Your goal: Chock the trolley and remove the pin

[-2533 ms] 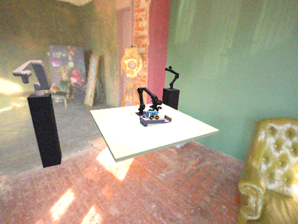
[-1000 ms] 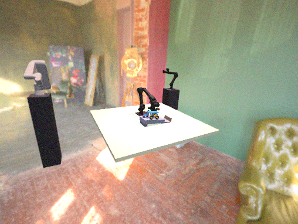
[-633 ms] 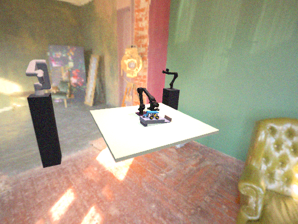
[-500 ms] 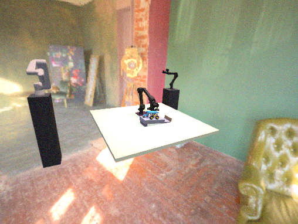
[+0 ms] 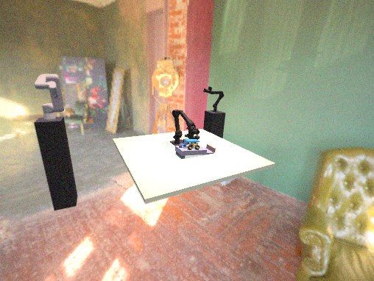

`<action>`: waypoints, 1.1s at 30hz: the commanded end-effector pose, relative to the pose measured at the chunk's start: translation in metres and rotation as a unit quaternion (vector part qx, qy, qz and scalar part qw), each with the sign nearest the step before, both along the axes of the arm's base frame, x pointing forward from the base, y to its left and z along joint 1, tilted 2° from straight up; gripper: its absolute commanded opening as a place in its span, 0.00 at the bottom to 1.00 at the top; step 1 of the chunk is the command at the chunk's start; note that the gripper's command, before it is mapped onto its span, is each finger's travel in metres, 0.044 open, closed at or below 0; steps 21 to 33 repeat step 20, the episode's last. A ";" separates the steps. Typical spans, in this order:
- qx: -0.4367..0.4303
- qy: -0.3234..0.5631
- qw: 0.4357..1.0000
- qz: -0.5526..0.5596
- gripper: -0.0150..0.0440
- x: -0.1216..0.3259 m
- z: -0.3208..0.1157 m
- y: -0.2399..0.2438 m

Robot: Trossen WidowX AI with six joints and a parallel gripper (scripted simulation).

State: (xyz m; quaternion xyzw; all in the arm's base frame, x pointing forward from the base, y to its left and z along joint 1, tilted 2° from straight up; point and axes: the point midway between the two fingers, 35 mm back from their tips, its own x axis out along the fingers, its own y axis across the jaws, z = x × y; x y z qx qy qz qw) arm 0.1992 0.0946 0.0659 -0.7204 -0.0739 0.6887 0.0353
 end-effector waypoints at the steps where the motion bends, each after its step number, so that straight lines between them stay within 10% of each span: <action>1: 0.004 -0.004 1.000 0.001 0.83 0.000 0.015 0.000; 6: 0.004 -0.004 1.000 0.001 1.00 -0.001 0.029 0.000; 33: 0.004 -0.004 1.000 0.001 1.00 -0.003 0.068 -0.001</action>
